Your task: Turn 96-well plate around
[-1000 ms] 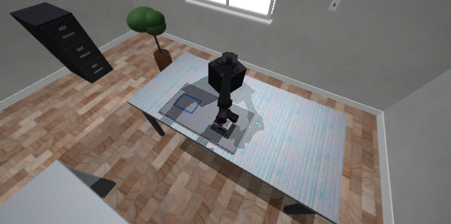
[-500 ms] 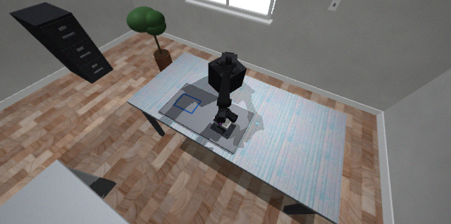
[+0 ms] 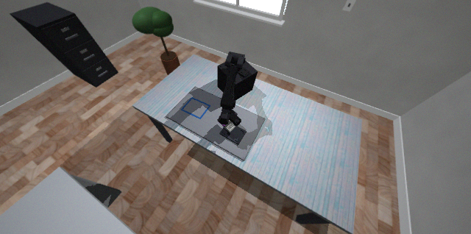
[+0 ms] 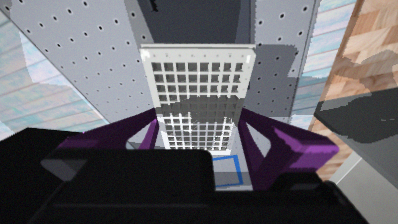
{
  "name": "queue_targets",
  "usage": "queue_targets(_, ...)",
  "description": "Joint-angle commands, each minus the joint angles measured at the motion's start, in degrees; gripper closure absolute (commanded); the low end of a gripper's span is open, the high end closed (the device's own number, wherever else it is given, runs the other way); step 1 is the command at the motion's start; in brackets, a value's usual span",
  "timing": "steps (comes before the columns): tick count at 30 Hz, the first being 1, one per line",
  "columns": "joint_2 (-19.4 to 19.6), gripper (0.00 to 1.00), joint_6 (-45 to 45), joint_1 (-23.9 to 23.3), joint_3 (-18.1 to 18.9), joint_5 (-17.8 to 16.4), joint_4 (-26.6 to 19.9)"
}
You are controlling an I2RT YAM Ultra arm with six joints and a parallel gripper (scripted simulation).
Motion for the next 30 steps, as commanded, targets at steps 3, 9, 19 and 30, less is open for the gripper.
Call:
queue_targets(3, -2.4, 1.0, -2.4, -2.3, -1.5, -0.4, 1.9)
queue_targets(9, -3.0, 1.0, -4.5, -4.5, -3.5, -0.5, 3.1)
queue_targets(19, -3.9, 1.0, -8.6, -8.5, -6.6, -0.7, 4.9)
queue_targets(30, -4.3, 1.0, -12.9, -12.8, -8.9, -1.0, 6.3)
